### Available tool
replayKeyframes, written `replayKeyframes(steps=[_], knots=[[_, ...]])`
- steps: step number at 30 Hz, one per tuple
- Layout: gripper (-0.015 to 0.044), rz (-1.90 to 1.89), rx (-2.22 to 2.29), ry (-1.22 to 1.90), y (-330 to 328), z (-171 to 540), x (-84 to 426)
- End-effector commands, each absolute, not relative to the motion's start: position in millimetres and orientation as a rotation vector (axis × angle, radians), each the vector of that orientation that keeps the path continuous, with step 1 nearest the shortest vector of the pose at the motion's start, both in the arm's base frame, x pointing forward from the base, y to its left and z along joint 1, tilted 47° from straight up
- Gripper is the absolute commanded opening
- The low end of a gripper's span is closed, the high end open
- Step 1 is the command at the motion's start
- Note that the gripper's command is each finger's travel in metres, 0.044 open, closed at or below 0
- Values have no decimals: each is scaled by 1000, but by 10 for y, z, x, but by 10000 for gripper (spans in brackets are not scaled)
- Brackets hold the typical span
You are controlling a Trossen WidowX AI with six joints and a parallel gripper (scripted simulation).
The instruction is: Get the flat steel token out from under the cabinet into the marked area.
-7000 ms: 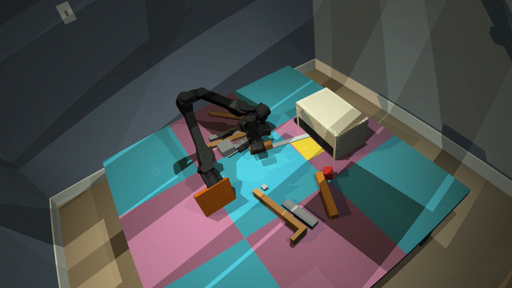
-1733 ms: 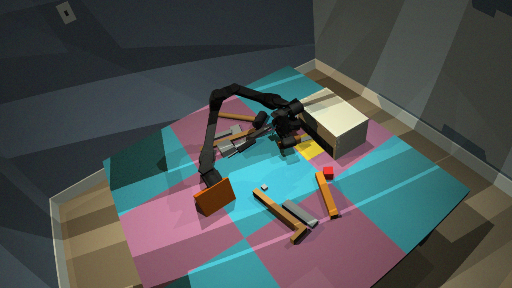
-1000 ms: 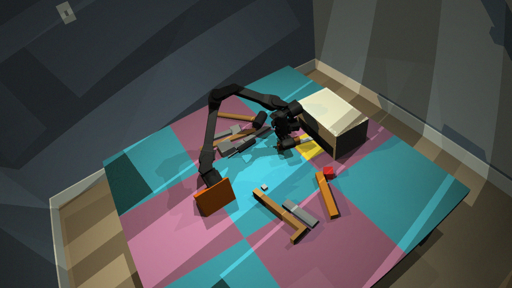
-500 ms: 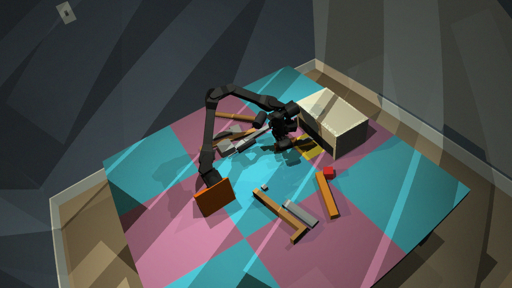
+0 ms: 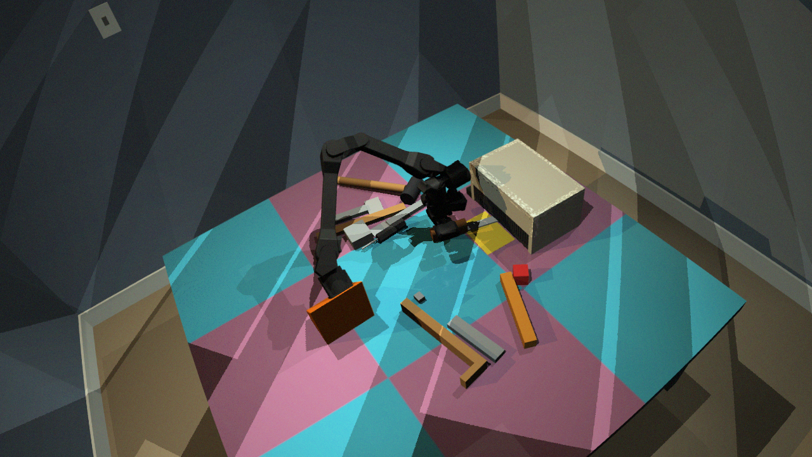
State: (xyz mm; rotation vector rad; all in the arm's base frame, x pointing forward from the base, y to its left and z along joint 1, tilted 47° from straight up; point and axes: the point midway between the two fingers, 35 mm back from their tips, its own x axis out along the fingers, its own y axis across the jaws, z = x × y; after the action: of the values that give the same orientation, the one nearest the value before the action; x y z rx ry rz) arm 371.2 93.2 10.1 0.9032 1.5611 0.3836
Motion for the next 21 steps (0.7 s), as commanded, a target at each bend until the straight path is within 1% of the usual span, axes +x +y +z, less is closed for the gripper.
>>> replayKeyframes(steps=[1,21], knots=[[0,381,905,1565,952,106,3658],[0,381,905,1566,1008,154,3462]])
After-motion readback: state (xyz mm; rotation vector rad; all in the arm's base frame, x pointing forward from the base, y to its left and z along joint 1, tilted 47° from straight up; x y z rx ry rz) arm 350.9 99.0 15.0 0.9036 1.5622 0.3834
